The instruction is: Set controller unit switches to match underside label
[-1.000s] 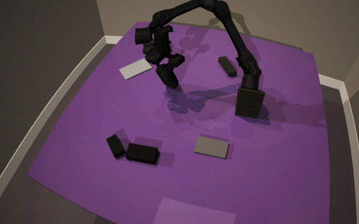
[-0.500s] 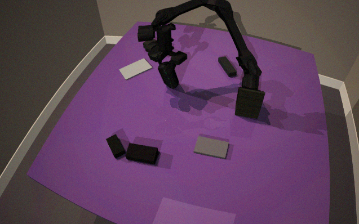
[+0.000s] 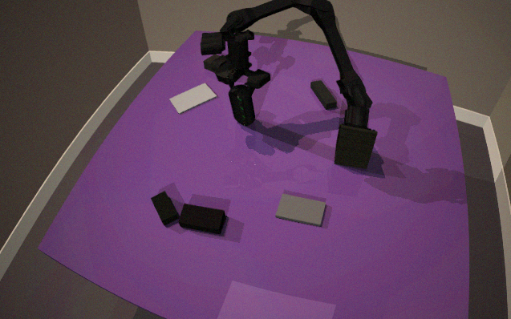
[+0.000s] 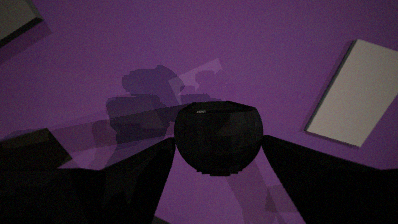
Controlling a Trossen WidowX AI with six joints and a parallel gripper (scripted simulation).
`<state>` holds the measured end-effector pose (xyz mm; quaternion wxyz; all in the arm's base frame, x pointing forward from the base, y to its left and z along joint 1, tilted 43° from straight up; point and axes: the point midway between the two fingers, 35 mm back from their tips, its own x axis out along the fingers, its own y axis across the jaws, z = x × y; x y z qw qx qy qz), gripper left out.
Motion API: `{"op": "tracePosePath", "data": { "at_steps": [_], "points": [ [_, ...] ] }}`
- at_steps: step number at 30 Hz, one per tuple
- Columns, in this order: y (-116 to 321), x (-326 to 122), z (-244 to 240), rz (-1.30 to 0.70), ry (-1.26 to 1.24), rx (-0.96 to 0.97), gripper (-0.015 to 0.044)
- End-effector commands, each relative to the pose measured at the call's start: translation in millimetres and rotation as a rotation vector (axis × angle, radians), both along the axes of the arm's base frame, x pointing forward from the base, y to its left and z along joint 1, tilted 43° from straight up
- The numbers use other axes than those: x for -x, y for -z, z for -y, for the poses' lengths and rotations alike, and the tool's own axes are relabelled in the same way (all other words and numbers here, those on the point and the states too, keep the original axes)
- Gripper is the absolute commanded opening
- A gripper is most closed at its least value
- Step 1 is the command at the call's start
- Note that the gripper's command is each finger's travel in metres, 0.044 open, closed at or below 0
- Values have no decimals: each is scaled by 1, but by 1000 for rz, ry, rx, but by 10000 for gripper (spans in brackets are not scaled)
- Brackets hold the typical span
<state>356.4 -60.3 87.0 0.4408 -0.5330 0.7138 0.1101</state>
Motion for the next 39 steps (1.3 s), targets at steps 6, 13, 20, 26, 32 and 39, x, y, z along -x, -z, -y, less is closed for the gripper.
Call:
{"op": "tracePosePath", "data": {
  "at_steps": [6, 13, 20, 26, 32, 39],
  "points": [
    [-6, 7, 13, -8, 9, 11, 338],
    [-11, 12, 18, -8, 9, 11, 338],
    [-16, 16, 24, -8, 9, 12, 338],
    [-19, 19, 28, -9, 9, 12, 338],
    [-21, 22, 31, -9, 9, 12, 338],
    [-24, 25, 35, -9, 9, 13, 338]
  ]
}}
